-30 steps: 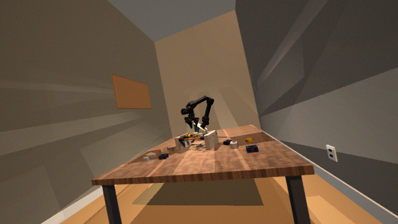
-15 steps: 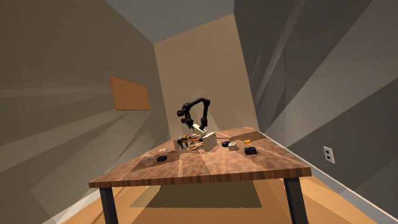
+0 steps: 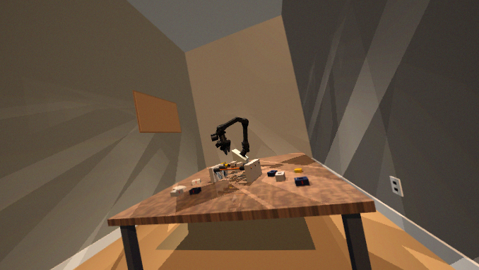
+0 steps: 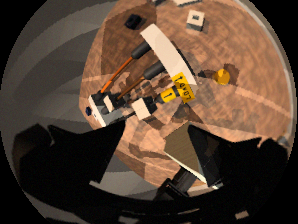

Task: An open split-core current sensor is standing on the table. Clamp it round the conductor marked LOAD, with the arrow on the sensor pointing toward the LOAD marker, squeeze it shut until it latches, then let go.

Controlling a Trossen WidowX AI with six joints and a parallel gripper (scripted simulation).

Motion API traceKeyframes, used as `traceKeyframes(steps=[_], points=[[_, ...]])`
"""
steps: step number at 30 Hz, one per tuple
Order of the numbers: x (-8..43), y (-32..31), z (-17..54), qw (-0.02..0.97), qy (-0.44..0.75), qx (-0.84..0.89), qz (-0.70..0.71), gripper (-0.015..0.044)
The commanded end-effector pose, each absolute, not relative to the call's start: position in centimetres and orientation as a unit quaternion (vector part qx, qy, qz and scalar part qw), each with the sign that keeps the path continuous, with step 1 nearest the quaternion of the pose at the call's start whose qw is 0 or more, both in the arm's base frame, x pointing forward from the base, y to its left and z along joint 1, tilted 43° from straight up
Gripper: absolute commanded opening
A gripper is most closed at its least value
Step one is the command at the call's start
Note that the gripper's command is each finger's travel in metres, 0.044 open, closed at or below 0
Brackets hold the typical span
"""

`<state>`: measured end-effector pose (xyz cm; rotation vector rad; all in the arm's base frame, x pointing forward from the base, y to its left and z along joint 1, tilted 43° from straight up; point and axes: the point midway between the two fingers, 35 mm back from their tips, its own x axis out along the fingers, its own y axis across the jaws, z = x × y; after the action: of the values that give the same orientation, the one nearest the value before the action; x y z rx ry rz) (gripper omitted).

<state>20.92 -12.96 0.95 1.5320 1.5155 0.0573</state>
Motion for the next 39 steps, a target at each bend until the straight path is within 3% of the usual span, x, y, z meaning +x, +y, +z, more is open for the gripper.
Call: traceKeyframes(steps=[1,21,39], points=[[17.5,-15.1,-0.4,0.661,0.485,0.529,0.221,0.044],[13.5,-17.1,-1.4,0.878,0.237,0.257,0.327,0.044],[14.0,-17.0,-1.2,0.857,0.274,0.292,0.324,0.044]])
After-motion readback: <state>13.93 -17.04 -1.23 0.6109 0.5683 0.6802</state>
